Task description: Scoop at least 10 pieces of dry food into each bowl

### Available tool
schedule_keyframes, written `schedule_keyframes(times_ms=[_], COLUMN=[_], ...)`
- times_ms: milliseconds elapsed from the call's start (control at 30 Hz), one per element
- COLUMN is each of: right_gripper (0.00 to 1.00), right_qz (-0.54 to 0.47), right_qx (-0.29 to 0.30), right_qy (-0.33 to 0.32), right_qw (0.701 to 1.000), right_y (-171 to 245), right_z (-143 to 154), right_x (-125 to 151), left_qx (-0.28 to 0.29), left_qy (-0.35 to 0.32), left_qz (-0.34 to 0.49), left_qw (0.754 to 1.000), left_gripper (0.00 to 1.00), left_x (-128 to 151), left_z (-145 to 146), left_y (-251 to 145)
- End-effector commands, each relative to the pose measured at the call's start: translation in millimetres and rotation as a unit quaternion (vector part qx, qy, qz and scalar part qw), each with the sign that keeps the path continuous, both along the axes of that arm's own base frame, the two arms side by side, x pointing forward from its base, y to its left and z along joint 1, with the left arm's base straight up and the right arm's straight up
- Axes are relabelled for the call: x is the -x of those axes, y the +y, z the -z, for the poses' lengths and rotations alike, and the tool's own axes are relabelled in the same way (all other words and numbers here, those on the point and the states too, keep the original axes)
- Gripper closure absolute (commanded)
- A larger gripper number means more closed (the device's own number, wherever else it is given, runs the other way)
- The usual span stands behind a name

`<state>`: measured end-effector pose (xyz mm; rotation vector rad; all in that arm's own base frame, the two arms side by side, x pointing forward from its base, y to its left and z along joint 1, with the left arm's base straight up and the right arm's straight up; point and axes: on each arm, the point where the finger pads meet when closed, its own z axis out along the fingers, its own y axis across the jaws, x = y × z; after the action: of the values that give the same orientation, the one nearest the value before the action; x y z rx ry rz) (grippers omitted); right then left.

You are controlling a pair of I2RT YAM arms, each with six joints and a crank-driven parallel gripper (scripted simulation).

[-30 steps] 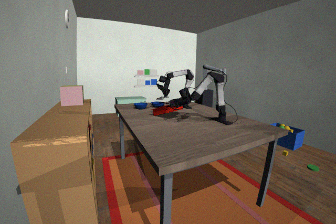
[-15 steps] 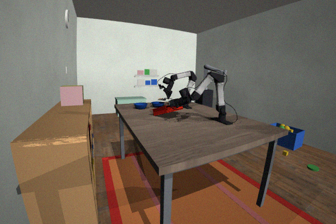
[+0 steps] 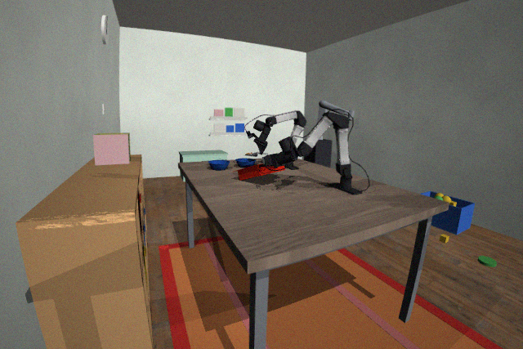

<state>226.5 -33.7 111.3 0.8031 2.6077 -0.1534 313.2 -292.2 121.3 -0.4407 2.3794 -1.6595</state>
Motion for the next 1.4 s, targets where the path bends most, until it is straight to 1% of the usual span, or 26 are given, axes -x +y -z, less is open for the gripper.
schedule_keyframes(times_ms=[0, 67, 200, 267, 567, 633, 1033, 1100, 1167, 1333, 1367], right_gripper=[1.00, 1.00, 1.00, 1.00, 1.00, 1.00, 1.00, 1.00, 1.00, 1.00, 1.00], right_qz=[-0.001, -0.001, -0.001, -0.001, -0.001, -0.001, -0.002, 0.016, 0.017, 0.031, 0.036], right_qx=[0.011, 0.012, 0.012, 0.013, 0.013, 0.014, 0.015, 0.008, -0.004, -0.013, -0.016], right_qy=[-0.031, -0.042, -0.031, -0.043, -0.030, -0.041, -0.035, -0.035, -0.037, -0.036, -0.029], right_qw=[0.999, 0.999, 0.999, 0.999, 0.999, 0.999, 0.999, 0.999, 0.999, 0.999, 0.999], right_y=[-5.7, -5.7, -5.8, -5.8, -6.0, -6.0, -5.9, -7.9, -3.7, -1.7, -2.3], right_z=[-12.1, -17.2, -12.0, -17.9, -11.9, -17.1, -13.6, -13.2, -13.7, -15.1, -14.6], right_x=[-19.0, -18.7, -19.3, -18.7, -20.1, -19.5, -22.5, -22.8, -24.0, -26.7, -23.0], left_qx=[0.027, 0.027, 0.027, 0.027, 0.027, 0.027, 0.027, 0.027, 0.027, 0.027, 0.027], left_qy=[-0.069, -0.069, -0.069, -0.069, -0.069, -0.069, -0.069, -0.069, -0.069, -0.069, -0.069], left_qz=[0.010, 0.010, 0.010, 0.010, 0.010, 0.010, 0.010, 0.010, 0.010, 0.010, 0.010], left_qw=[0.997, 0.997, 0.997, 0.997, 0.997, 0.997, 0.997, 0.997, 0.997, 0.997, 0.997], left_gripper=[1.00, 1.00, 1.00, 1.00, 1.00, 1.00, 1.00, 1.00, 1.00, 1.00, 1.00], left_x=[-10.3, -10.3, -10.3, -10.3, -10.3, -10.3, -10.3, -10.3, -10.3, -10.3, -10.3], left_z=[-42.7, -42.7, -42.7, -42.7, -42.7, -42.7, -42.7, -42.7, -42.7, -42.7, -42.7], left_y=[-6.5, -6.5, -6.5, -6.5, -6.5, -6.5, -6.5, -6.5, -6.5, -6.5, -6.5])
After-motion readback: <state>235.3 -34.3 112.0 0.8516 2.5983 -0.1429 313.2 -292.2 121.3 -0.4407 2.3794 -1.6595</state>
